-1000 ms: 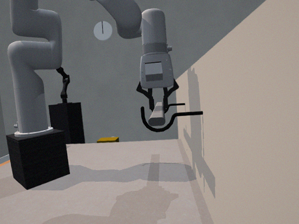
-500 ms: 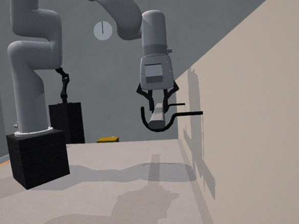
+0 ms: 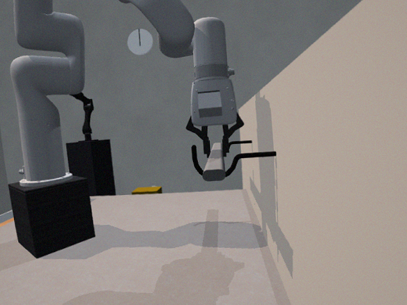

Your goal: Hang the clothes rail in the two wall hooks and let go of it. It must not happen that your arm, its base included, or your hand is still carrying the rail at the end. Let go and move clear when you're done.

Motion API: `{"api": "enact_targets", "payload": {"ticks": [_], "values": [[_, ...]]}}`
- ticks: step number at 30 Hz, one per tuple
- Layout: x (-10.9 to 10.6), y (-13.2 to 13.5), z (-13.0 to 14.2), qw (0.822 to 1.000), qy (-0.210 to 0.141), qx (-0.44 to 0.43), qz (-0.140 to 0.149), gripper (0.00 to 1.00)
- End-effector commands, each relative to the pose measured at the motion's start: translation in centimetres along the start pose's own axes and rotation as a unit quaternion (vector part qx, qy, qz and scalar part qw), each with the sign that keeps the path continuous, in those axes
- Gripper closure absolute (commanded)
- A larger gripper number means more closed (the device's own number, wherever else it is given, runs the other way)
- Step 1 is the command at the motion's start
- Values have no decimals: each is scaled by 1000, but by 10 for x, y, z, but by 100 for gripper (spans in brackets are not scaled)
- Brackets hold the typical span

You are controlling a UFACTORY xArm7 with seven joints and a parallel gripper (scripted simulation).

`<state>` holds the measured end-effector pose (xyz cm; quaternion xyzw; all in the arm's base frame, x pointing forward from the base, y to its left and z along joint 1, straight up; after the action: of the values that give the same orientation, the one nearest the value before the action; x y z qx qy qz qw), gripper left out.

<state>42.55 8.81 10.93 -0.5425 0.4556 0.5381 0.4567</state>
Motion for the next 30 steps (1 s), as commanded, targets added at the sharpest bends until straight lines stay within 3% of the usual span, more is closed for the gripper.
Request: {"api": "enact_targets", "payload": {"ticks": [1,25,26,30], "values": [[-1,-1,0,1000,0,0,-2,100],[-1,-1,0,1000,0,0,-2,100],[0,-1,0,1000,0,0,-2,19],[3,-1,0,1000,0,0,-2,19]]}}
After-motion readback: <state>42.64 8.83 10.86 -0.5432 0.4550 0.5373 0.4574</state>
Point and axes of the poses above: the point where the finger pads meet when closed, its own x axis out along the fingers, its own y axis across the jaws, z = x × y, the point moved 5 cm from there along -x, back along the fingers, and after that the axes turned 2 degrees about x, right-handed, at the moved point
